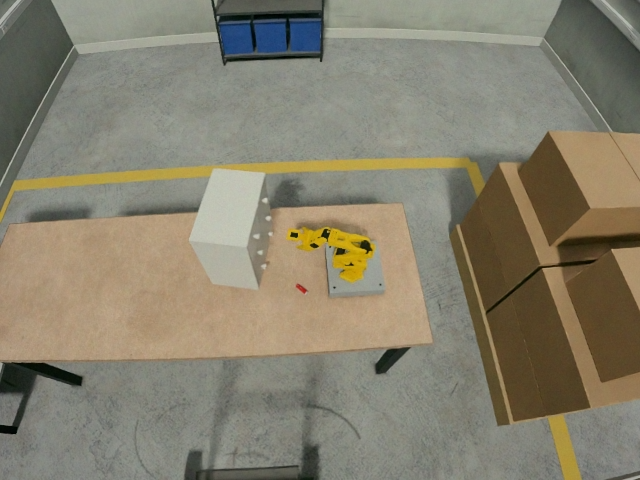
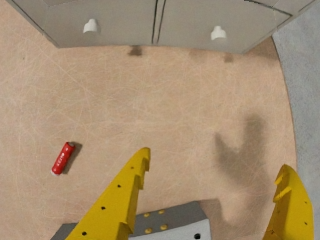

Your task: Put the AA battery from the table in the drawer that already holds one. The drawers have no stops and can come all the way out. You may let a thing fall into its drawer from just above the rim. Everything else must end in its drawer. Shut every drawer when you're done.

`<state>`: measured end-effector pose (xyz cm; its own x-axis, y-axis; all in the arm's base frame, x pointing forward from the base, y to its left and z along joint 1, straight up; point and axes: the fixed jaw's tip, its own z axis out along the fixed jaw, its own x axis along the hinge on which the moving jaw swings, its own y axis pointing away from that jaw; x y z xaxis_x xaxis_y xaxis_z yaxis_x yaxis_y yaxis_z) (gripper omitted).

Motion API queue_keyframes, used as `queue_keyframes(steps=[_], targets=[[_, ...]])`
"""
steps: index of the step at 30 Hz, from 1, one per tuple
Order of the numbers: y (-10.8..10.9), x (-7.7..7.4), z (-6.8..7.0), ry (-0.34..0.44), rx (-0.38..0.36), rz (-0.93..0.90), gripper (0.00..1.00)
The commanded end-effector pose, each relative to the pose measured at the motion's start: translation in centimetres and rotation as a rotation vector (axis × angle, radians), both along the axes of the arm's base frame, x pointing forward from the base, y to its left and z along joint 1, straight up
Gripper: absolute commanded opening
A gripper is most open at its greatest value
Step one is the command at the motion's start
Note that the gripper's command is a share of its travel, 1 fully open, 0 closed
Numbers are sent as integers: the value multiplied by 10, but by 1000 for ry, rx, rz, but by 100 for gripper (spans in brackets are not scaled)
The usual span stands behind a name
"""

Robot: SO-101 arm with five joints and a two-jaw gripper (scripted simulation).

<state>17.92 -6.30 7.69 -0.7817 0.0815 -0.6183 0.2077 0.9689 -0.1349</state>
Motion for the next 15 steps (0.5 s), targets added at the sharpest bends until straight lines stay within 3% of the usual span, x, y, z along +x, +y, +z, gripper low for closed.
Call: queue_keyframes(steps=[1, 15], targets=[[-7, 6, -6, -11, -31, 10, 44], [-27, 24, -13, -85, -171, 60, 40]])
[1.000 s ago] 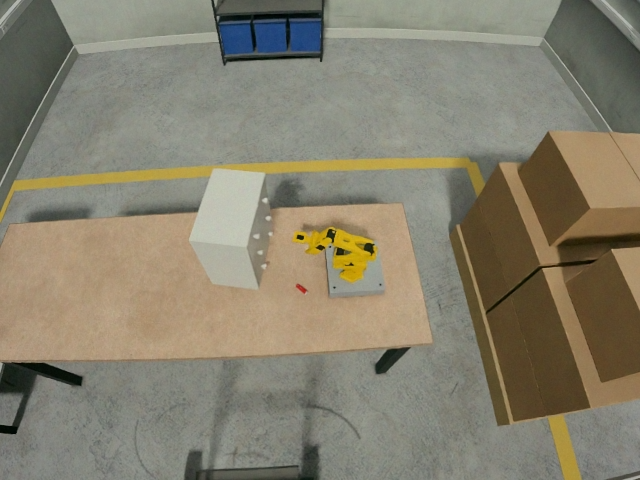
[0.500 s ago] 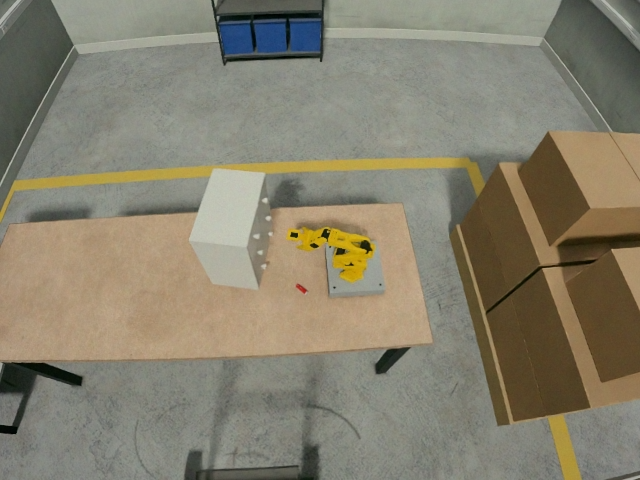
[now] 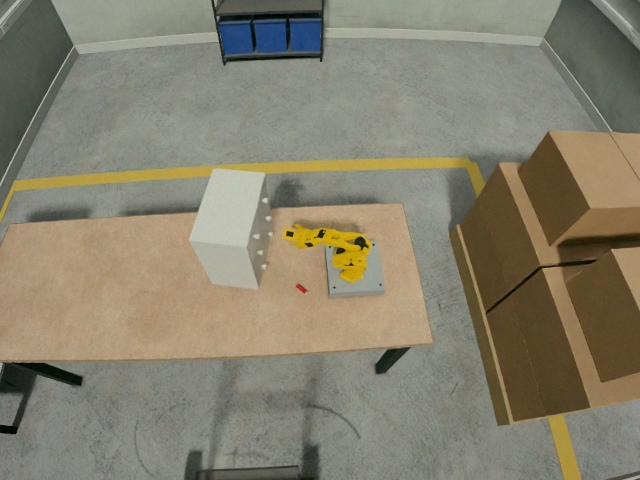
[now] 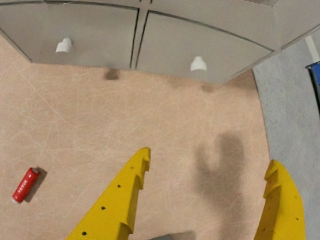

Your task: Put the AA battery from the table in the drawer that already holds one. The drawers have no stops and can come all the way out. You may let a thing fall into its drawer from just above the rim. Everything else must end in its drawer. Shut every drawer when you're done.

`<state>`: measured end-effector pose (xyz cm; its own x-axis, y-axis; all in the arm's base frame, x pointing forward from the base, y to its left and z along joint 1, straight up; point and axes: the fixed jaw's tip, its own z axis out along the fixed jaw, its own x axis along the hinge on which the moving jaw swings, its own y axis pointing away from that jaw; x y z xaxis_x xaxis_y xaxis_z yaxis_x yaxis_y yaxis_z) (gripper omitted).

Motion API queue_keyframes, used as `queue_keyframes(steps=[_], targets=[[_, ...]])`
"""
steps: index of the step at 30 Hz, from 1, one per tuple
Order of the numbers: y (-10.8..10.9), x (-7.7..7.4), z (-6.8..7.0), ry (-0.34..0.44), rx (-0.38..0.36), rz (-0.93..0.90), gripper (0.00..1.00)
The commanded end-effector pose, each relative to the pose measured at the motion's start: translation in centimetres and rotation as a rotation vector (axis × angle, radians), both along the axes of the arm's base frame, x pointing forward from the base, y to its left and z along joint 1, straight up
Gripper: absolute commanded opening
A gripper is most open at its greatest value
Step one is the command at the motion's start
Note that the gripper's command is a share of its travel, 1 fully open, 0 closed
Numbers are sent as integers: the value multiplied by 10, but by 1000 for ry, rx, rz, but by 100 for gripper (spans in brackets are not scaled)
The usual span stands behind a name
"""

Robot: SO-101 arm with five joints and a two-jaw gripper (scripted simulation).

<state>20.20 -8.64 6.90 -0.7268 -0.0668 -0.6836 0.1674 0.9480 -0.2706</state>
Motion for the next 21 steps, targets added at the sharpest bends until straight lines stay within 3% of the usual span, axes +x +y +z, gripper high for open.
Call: queue_keyframes(steps=[1, 21], targets=[[-5, 2, -6, -6, -26, 3, 40], [-32, 13, -14, -92, -262, 51, 34]])
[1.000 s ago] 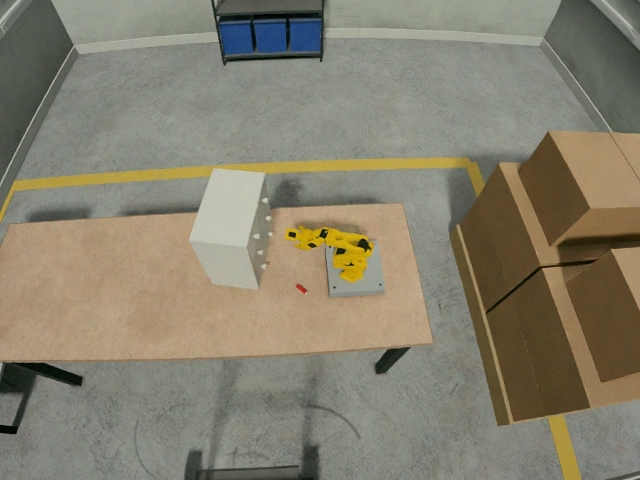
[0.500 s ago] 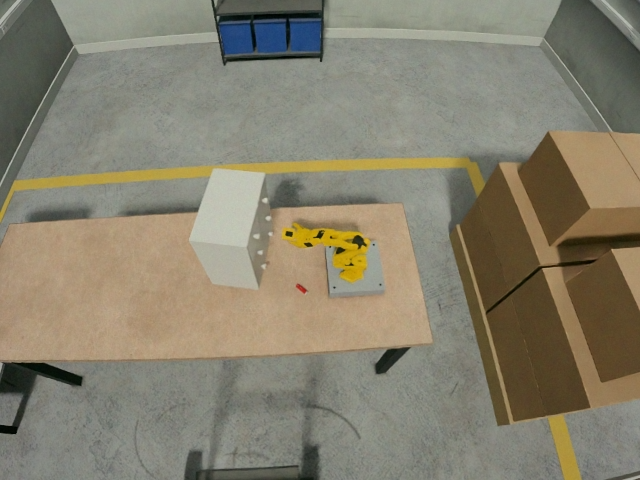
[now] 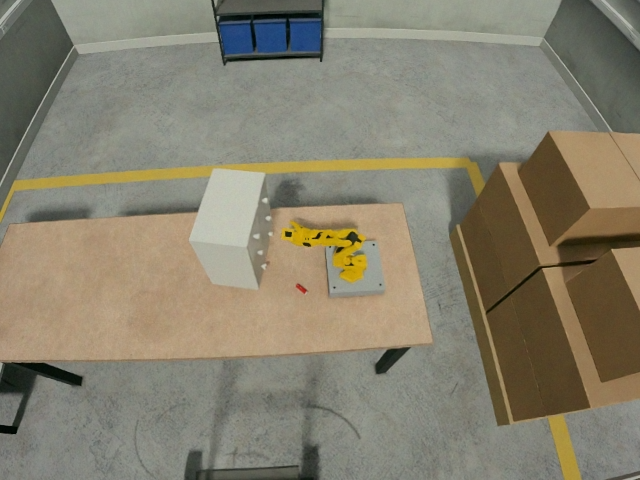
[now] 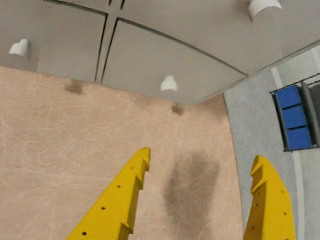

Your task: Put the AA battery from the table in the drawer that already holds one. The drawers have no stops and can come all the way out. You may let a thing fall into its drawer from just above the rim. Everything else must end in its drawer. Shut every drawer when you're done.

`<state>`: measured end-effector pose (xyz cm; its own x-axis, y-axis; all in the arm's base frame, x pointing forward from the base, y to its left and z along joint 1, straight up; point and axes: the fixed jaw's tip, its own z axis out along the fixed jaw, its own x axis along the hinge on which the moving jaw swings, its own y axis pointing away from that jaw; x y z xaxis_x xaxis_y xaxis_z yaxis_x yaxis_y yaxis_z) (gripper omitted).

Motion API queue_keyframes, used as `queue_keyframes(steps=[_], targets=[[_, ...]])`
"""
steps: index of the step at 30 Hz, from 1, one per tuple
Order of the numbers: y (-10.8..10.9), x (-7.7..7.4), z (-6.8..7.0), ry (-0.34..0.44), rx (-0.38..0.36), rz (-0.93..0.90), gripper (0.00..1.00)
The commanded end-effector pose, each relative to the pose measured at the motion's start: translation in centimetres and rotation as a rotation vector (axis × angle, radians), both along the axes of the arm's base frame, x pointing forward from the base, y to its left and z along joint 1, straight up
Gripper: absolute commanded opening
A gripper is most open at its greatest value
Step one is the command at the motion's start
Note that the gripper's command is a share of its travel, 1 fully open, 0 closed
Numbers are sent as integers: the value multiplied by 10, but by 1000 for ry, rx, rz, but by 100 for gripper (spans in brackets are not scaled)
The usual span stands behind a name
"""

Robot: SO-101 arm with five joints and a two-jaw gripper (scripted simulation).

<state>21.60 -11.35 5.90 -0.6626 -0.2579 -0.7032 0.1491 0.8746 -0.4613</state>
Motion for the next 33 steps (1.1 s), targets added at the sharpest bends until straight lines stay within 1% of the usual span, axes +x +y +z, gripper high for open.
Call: queue_keyframes(steps=[1, 11, 13, 21, 33], targets=[[-6, -1, -4, -17, -54, 1, 34], [-19, -2, -6, -52, -196, 13, 31], [-19, -2, -6, -52, -196, 13, 31], [-27, -6, -6, -72, -311, 15, 28], [-27, -6, -6, -72, -311, 15, 25]])
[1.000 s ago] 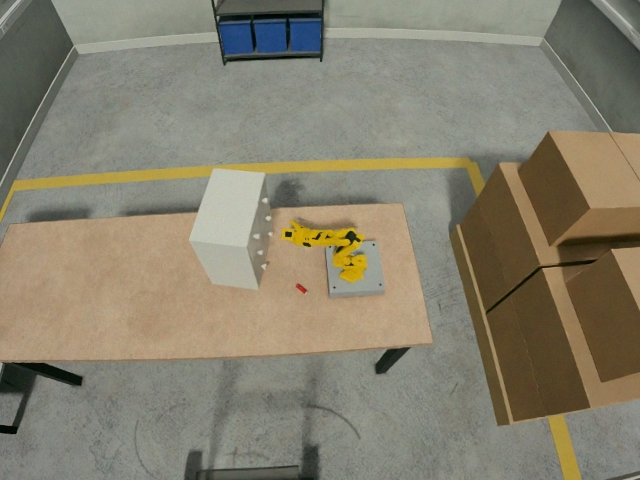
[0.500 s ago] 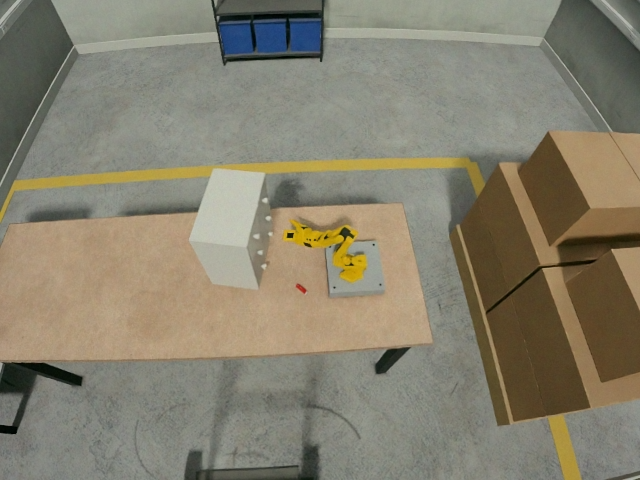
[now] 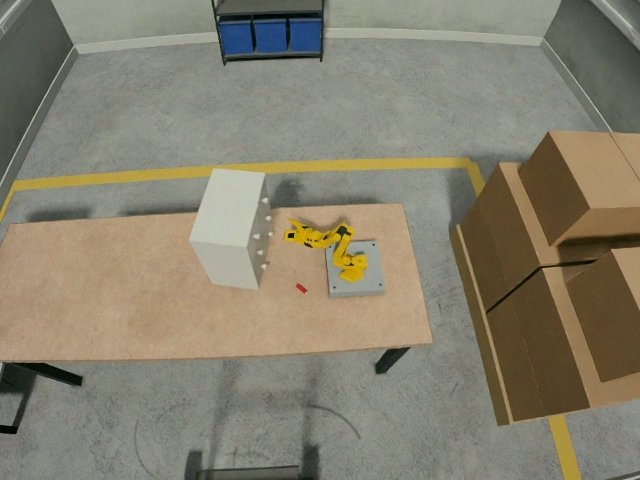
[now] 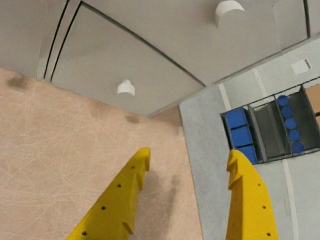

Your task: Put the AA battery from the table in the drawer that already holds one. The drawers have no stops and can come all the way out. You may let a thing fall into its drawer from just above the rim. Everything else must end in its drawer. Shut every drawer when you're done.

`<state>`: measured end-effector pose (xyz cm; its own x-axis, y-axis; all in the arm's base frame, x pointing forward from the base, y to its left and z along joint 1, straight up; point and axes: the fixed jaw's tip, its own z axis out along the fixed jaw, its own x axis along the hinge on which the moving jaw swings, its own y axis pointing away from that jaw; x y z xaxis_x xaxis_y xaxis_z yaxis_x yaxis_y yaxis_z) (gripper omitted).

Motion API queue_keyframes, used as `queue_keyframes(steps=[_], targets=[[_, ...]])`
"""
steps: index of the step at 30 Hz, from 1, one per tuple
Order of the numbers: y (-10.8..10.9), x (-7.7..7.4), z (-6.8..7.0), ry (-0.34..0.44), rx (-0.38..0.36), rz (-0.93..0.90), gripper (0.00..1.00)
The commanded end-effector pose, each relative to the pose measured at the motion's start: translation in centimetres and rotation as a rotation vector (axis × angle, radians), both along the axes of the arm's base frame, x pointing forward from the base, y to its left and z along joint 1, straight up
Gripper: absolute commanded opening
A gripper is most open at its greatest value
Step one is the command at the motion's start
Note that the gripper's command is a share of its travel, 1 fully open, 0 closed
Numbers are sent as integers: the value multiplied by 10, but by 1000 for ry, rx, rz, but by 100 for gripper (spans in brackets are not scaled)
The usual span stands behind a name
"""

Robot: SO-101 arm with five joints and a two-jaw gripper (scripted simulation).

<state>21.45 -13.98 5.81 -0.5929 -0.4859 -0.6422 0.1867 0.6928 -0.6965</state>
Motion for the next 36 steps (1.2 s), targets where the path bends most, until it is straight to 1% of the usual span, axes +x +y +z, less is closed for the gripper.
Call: queue_keyframes(steps=[1, 14, 20, 27, 36], targets=[[0, -4, -5, 18, 6, -8, 25], [0, -4, -5, 18, 6, -8, 21], [-5, 15, -18, 19, 6, 19, 21], [-7, 34, -43, 20, 6, 49, 21], [-7, 35, -45, 20, 6, 51, 21]])
